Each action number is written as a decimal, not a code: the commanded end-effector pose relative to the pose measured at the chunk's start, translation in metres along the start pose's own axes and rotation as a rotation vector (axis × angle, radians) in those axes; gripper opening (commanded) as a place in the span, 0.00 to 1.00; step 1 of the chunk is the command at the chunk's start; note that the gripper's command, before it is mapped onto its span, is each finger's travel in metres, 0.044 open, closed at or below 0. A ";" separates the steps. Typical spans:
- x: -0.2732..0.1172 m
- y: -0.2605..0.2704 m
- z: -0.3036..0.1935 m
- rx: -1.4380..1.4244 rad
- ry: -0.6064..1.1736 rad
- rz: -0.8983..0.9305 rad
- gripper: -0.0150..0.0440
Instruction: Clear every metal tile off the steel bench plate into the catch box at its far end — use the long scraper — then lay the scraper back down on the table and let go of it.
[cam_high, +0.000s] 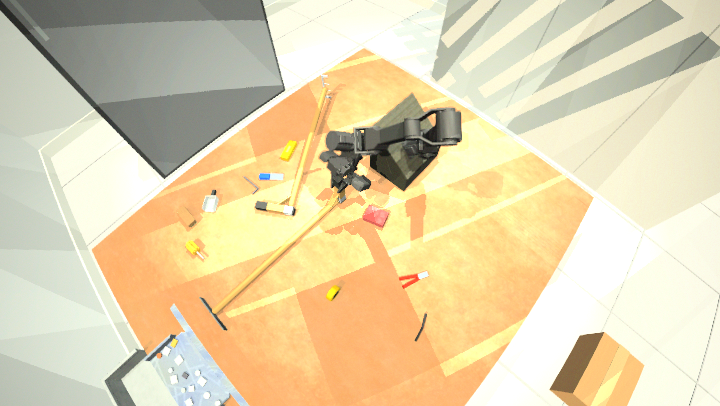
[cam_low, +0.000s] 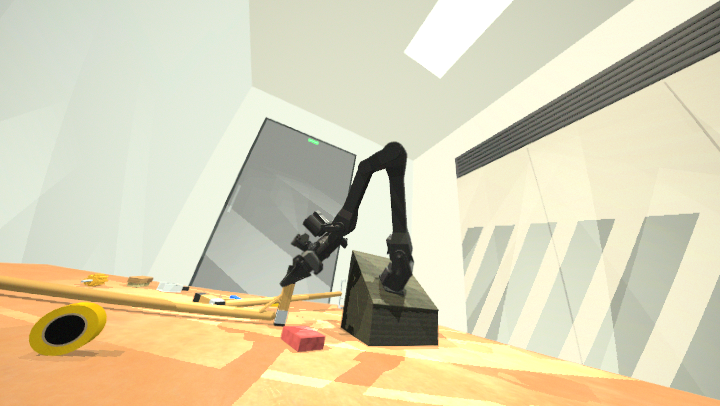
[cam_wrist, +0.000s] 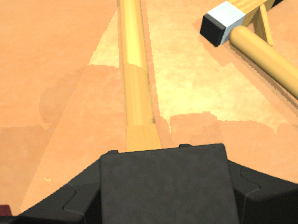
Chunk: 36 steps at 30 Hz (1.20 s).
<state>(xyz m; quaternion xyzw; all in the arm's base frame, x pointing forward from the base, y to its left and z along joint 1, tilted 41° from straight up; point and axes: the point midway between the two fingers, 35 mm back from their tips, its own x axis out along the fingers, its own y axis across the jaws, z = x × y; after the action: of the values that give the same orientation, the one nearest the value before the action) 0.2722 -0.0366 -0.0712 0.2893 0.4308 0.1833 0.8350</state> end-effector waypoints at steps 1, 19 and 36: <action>-0.002 0.007 0.003 -0.006 -0.008 0.003 0.25; -0.002 0.031 0.002 0.000 -0.004 0.001 0.25; -0.003 0.048 0.001 0.005 -0.003 0.002 0.25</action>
<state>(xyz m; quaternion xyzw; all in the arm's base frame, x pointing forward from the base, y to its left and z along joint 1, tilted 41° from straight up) 0.2662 -0.0040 -0.0438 0.2909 0.4363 0.1767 0.8329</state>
